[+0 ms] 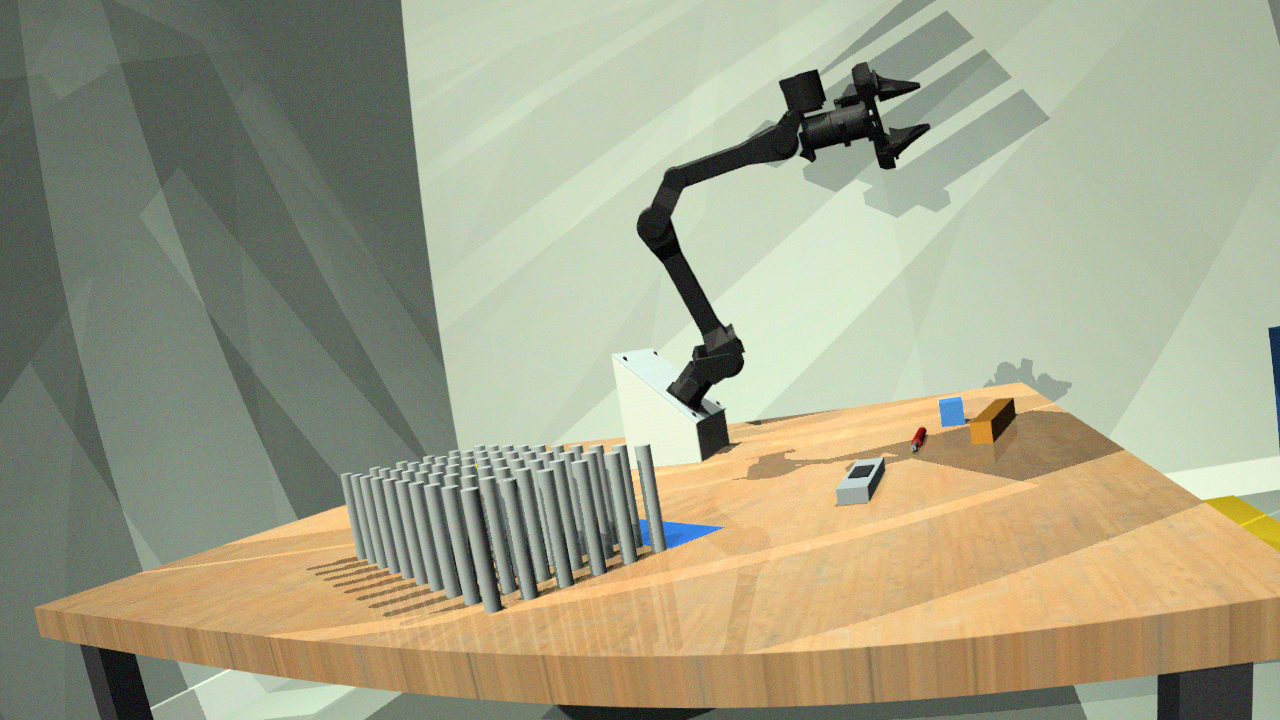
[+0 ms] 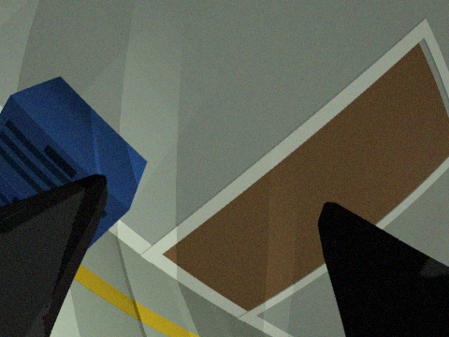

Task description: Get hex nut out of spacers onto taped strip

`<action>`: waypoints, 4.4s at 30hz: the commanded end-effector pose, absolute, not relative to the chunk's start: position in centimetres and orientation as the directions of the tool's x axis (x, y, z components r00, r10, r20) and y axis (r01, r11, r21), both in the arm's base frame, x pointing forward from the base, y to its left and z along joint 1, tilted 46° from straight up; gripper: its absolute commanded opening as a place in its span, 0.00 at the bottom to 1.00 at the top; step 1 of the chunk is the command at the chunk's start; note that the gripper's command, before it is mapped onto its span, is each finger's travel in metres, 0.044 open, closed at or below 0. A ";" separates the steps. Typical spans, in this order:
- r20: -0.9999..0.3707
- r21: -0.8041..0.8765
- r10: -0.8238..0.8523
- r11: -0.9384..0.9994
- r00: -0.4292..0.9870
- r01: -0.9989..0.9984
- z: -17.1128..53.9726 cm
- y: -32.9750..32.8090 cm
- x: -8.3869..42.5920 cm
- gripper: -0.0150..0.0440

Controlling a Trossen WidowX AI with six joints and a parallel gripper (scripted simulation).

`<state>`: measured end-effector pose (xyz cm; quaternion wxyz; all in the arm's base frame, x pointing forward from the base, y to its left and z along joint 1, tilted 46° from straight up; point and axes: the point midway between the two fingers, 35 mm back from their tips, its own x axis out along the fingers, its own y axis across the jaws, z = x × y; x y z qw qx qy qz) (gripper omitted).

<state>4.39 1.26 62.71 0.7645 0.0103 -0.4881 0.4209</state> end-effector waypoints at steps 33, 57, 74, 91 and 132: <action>0.243 -0.342 0.621 0.774 0.745 -0.534 42.5 23.0 28.2 1.00; -0.285 0.216 0.116 0.975 0.951 -0.054 12.9 -3.4 42.3 1.00; -0.386 0.362 0.009 0.921 0.922 0.142 6.9 -10.0 39.4 1.00; -0.386 0.362 0.009 0.921 0.922 0.142 6.9 -10.0 39.4 1.00; -0.987 -0.027 0.133 0.417 0.091 -0.909 -18.7 -33.6 21.3 1.00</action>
